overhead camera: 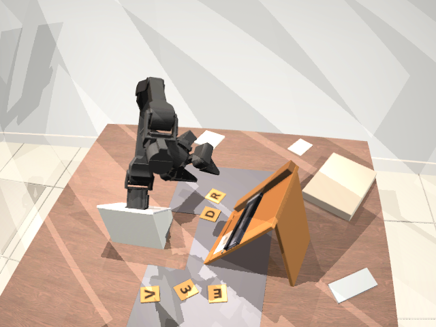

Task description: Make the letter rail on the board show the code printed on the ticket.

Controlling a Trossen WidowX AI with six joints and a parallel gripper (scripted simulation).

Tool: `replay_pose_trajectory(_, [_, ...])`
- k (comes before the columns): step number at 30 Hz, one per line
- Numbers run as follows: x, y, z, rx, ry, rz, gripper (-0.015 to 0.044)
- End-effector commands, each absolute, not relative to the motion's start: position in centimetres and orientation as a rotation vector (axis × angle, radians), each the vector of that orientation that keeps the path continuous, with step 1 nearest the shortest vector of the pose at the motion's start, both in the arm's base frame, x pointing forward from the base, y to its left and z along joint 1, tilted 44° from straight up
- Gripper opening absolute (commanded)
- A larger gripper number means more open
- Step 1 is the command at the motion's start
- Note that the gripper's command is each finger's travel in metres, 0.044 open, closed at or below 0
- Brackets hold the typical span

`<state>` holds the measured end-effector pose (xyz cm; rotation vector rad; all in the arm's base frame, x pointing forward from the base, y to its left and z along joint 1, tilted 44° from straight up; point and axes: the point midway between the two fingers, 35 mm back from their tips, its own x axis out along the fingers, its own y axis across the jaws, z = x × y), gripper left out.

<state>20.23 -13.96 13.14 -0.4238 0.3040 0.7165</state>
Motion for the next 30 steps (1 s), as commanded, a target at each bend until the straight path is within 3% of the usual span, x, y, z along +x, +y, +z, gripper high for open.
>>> replay_pose_trajectory(1, [20.3,-14.1,13.3,-0.434,0.292,0.716,0.0440])
replay_pose_trajectory(22, [18.1,-16.3,12.0,-0.435,0.293,0.717,0.0440])
replay_pose_trajectory(26, [19.0,-15.0,12.0,-0.455,0.298,0.781,0.0340])
replay_pose_trajectory(30, [20.6,-12.3,11.7,-0.513,0.305,0.913,0.0340])
